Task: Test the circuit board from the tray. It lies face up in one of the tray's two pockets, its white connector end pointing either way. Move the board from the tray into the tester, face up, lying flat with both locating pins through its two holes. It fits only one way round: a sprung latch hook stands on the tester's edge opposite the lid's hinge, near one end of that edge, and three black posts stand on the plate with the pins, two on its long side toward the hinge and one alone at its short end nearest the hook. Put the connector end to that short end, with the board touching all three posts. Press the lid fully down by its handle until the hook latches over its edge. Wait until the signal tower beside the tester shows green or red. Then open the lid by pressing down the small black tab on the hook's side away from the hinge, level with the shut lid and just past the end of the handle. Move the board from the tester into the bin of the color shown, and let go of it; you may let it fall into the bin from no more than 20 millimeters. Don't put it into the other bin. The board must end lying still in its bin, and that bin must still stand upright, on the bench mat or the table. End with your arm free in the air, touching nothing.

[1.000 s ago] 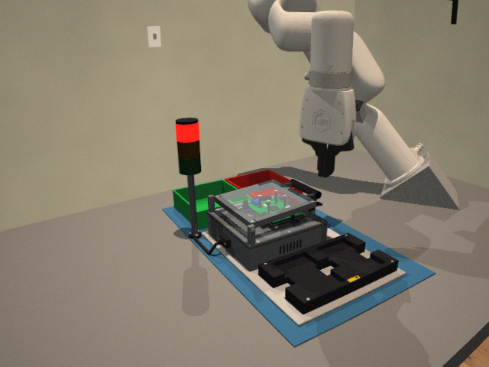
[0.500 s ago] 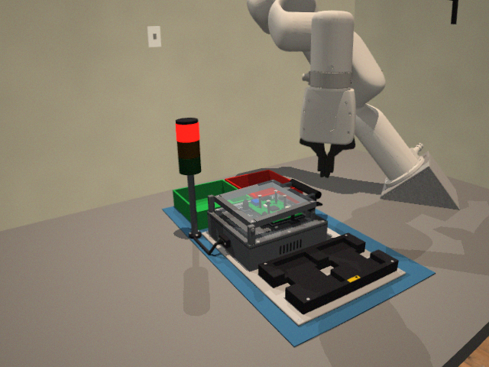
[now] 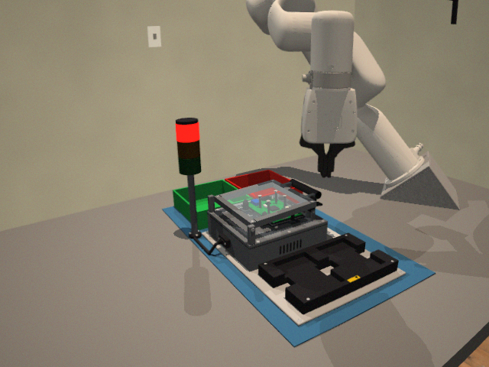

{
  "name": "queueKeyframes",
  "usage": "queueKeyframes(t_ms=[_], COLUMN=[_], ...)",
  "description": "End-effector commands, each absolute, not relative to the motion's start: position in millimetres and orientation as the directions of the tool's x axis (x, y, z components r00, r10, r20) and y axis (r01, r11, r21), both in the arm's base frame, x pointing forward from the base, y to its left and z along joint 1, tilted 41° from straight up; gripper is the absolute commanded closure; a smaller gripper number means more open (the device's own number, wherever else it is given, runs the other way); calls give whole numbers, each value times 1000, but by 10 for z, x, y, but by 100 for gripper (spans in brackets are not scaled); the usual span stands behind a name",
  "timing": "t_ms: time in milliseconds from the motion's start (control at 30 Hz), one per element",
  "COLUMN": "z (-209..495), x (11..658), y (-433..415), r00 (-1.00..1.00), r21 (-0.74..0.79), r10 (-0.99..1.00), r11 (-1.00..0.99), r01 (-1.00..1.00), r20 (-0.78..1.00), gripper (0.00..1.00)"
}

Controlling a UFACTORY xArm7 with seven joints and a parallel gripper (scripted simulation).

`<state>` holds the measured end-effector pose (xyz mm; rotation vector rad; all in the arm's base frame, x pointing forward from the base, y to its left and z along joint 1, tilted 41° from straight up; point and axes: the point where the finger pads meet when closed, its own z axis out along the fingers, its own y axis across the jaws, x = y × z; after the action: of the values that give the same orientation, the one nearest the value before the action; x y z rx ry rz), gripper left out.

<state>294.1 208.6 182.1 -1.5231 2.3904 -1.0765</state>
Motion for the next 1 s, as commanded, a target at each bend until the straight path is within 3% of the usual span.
queueKeyframes(t_ms=[0, 333, 967], z=[1831, 1831, 1831], x=[2941, 2941, 2941], y=[2102, 2102, 2102], r00=[-355, -155, -30], r21=[-555, -457, -385], r10=[-862, -864, -842], r11=[107, -95, -215], r01=[-825, -885, -898], r20=[361, 480, 539], gripper=[100, 100, 100])
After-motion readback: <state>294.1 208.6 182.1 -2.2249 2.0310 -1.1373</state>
